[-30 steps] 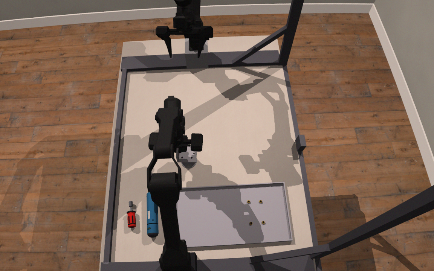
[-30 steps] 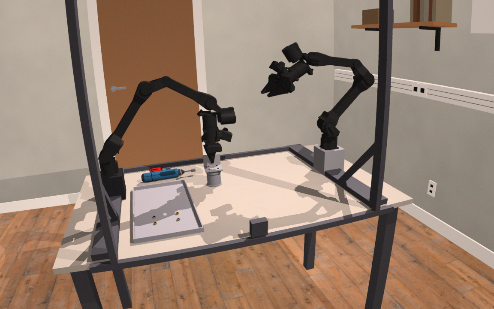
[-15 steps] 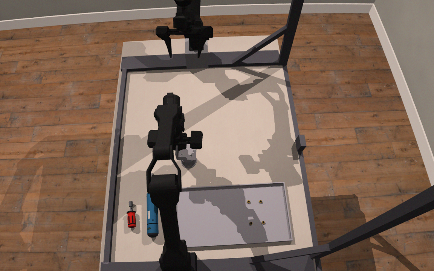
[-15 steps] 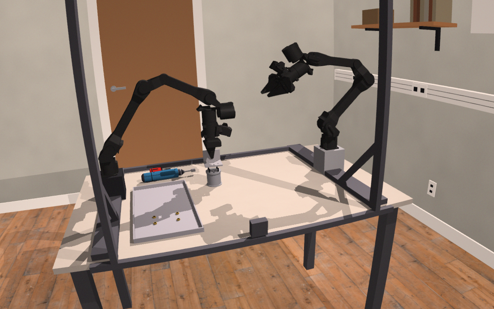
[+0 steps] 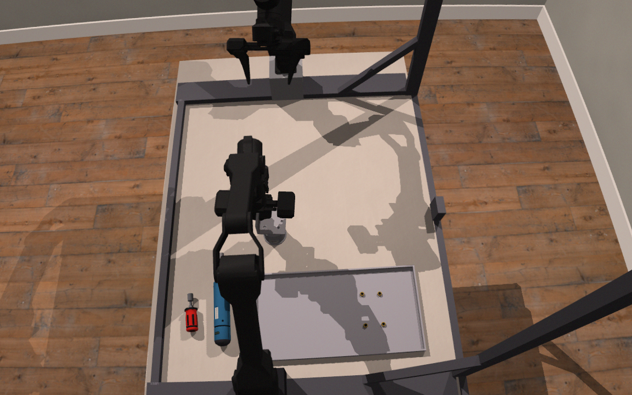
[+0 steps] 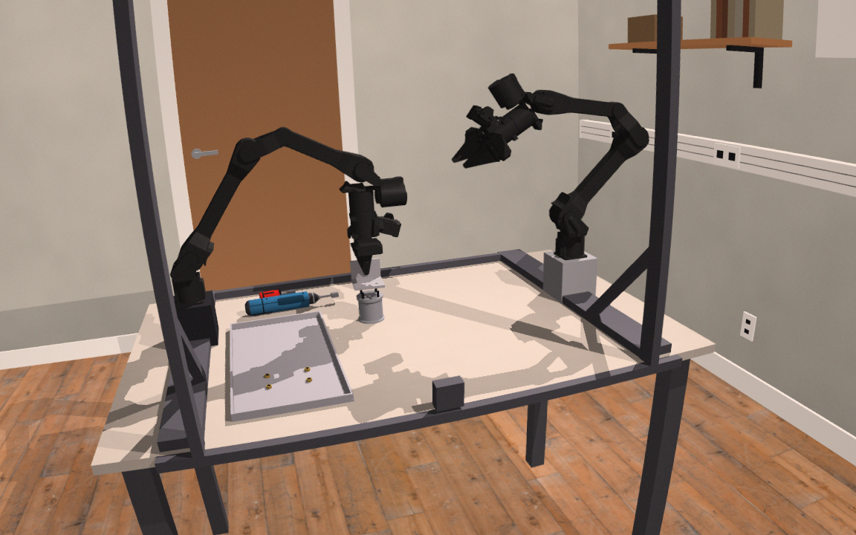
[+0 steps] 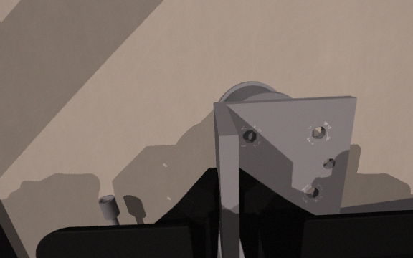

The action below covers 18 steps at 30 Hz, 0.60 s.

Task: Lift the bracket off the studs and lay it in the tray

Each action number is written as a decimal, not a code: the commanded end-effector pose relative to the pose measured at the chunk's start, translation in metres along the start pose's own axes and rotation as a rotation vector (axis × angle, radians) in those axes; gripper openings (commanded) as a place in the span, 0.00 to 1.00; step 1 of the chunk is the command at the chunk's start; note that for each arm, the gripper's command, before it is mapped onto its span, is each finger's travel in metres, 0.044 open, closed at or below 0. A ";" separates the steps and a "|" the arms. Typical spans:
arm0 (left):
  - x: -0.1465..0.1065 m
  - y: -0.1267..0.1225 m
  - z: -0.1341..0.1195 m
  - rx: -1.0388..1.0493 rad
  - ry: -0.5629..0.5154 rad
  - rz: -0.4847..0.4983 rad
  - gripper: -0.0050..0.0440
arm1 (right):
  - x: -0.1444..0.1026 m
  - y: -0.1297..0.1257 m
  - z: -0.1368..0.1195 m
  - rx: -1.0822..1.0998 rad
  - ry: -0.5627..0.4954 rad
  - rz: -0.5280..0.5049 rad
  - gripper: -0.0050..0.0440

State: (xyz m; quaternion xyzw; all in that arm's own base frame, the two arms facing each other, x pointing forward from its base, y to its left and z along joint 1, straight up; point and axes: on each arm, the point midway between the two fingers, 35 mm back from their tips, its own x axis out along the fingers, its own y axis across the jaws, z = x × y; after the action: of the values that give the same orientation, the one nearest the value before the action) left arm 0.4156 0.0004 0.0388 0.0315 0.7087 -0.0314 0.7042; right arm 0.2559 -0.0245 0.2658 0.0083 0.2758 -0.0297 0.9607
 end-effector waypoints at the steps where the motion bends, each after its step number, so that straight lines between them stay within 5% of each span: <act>1: -0.027 0.001 0.007 0.000 -0.064 0.005 0.00 | -0.003 0.000 0.005 0.000 -0.015 -0.001 1.00; 18: -0.044 -0.007 0.003 -0.004 -0.062 0.009 0.00 | -0.003 0.000 0.005 0.000 -0.015 -0.001 1.00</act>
State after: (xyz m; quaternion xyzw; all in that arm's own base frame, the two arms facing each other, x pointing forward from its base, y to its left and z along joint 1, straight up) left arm 0.4138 0.0000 0.0620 0.0299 0.7086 -0.0295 0.7044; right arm 0.2559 -0.0245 0.2658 0.0083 0.2758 -0.0297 0.9607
